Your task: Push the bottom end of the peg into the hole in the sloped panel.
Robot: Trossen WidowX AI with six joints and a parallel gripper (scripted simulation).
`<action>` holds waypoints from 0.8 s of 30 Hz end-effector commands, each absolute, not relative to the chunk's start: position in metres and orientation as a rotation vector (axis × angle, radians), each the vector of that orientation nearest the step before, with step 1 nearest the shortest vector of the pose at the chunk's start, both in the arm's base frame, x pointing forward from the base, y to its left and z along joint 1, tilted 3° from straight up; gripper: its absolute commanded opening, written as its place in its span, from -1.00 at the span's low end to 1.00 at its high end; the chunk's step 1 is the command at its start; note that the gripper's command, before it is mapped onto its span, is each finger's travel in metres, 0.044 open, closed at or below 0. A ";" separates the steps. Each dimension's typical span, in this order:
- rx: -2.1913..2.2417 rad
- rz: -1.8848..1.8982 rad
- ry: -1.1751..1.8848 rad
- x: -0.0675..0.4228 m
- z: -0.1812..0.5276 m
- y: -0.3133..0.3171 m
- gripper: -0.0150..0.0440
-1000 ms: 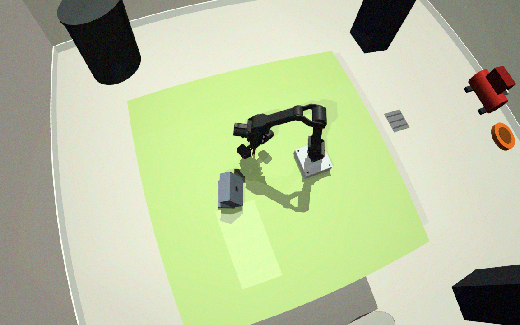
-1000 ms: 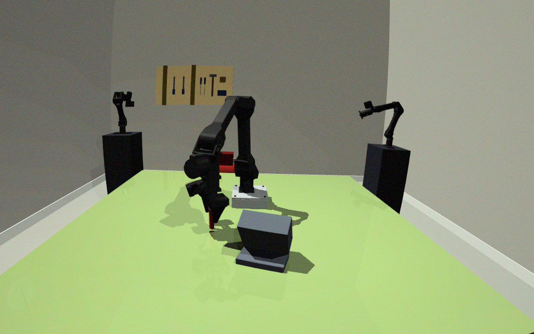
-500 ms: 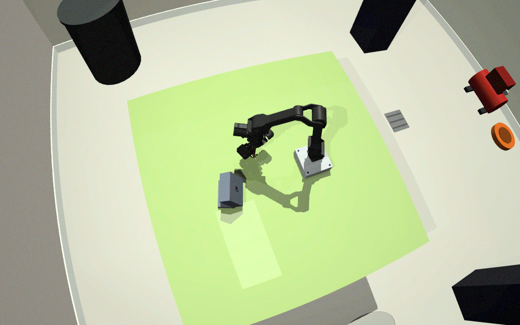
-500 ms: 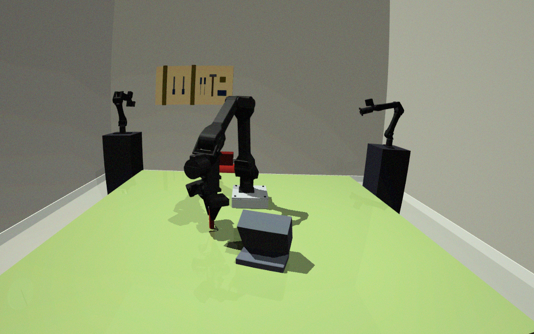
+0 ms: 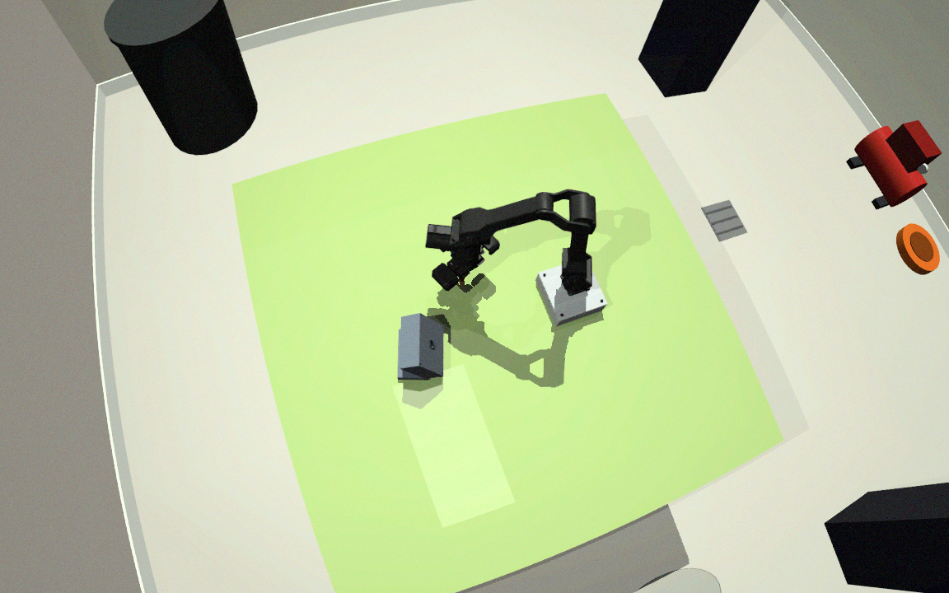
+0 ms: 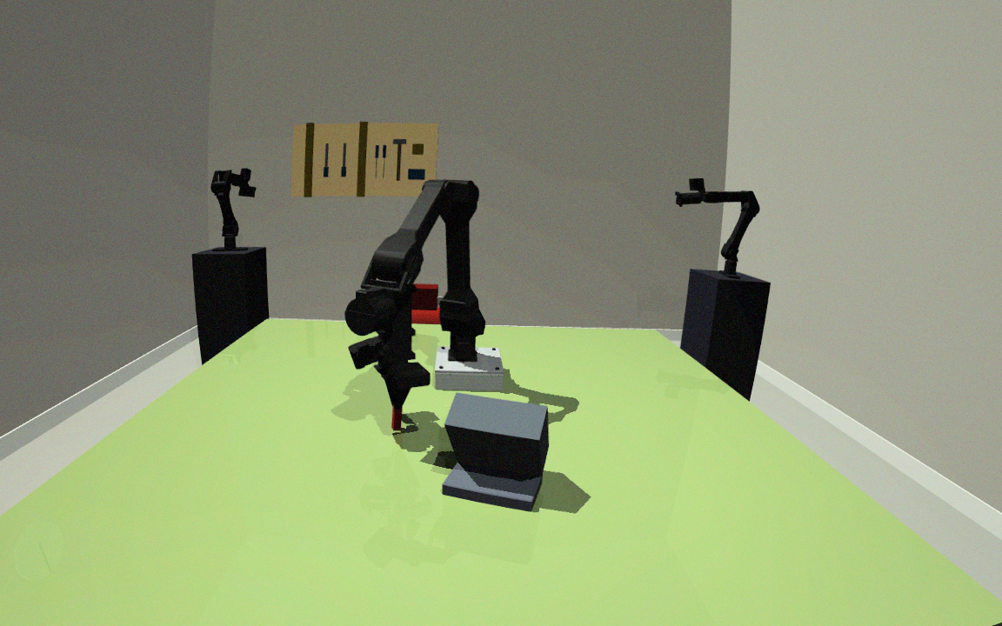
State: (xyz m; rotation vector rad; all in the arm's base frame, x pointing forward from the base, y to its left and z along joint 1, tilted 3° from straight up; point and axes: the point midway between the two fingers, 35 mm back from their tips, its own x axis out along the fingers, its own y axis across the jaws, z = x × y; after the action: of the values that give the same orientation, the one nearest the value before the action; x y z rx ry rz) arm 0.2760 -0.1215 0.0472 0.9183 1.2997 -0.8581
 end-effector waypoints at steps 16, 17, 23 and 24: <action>0.917 -0.869 1.304 0.274 0.110 -0.121 -0.49; 0.917 -0.869 1.304 0.273 0.114 -0.121 -0.49; 0.917 -0.871 1.305 0.271 0.128 -0.118 -0.49; 0.916 -0.871 1.305 0.271 0.127 -0.118 -0.49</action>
State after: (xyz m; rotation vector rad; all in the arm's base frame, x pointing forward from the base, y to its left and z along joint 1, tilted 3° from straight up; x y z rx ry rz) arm 0.2717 -0.1179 0.1214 0.9168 1.3156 -0.8636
